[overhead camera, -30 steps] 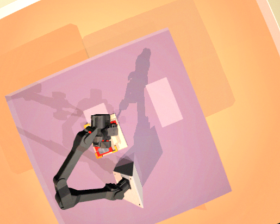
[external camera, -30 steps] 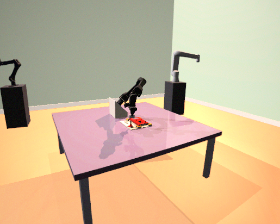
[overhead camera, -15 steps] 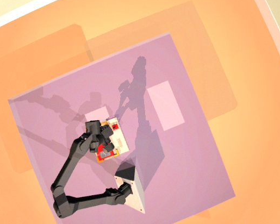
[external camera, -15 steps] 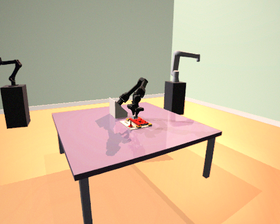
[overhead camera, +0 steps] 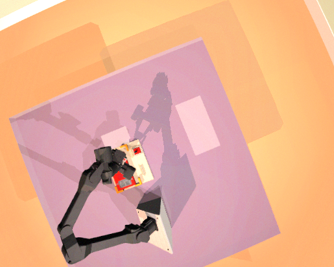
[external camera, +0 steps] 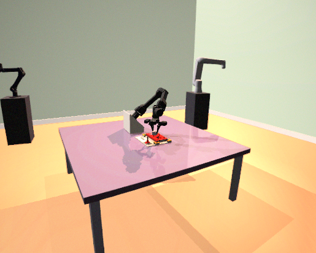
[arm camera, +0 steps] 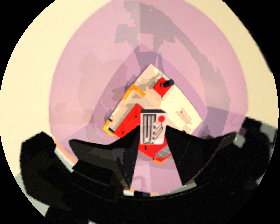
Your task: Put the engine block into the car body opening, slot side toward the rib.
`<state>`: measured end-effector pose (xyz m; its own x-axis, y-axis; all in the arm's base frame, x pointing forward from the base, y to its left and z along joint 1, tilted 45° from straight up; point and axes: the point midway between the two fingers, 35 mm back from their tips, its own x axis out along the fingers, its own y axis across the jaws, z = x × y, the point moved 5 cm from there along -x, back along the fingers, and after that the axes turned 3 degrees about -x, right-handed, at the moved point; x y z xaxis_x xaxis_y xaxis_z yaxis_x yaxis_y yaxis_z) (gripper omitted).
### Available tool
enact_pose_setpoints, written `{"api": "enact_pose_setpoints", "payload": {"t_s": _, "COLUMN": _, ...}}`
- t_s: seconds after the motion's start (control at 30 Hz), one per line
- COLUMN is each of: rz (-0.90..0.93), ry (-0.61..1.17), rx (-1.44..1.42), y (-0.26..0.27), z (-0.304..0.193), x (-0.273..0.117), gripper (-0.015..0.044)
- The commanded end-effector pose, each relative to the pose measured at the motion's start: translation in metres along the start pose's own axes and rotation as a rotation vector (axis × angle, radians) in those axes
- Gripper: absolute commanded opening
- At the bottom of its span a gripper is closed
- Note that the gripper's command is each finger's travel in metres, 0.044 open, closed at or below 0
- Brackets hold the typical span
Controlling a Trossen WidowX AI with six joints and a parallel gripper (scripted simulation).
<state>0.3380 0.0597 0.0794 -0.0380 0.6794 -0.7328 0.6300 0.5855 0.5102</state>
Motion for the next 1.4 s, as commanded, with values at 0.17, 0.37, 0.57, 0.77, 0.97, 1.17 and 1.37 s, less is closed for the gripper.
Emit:
{"api": "enact_pose_setpoints", "payload": {"t_s": 0.17, "rz": 0.008, "ry": 0.012, "rx": -0.327, "y": 0.008, "z": -0.019, "x": 0.008, "gripper": 0.0000}}
{"api": "enact_pose_setpoints", "payload": {"t_s": 0.37, "rz": 0.015, "ry": 0.016, "rx": -0.535, "y": 0.013, "z": -0.031, "x": 0.012, "gripper": 0.0000}}
{"api": "enact_pose_setpoints", "payload": {"t_s": 0.57, "rz": 0.023, "ry": 0.020, "rx": -0.743, "y": 0.017, "z": -0.042, "x": 0.016, "gripper": 0.0000}}
{"api": "enact_pose_setpoints", "payload": {"t_s": 0.77, "rz": 0.029, "ry": 0.022, "rx": -0.870, "y": 0.018, "z": -0.048, "x": 0.018, "gripper": 0.0026}}
{"api": "enact_pose_setpoints", "payload": {"t_s": 0.97, "rz": 0.030, "ry": 0.021, "rx": -0.924, "y": 0.018, "z": -0.048, "x": 0.018, "gripper": 0.0158}}
{"api": "enact_pose_setpoints", "payload": {"t_s": 1.17, "rz": 0.029, "ry": 0.021, "rx": -0.912, "y": 0.018, "z": -0.048, "x": 0.018, "gripper": 0.0158}}
{"api": "enact_pose_setpoints", "payload": {"t_s": 1.37, "rz": 0.029, "ry": 0.021, "rx": -0.893, "y": 0.018, "z": -0.048, "x": 0.018, "gripper": 0.0158}}
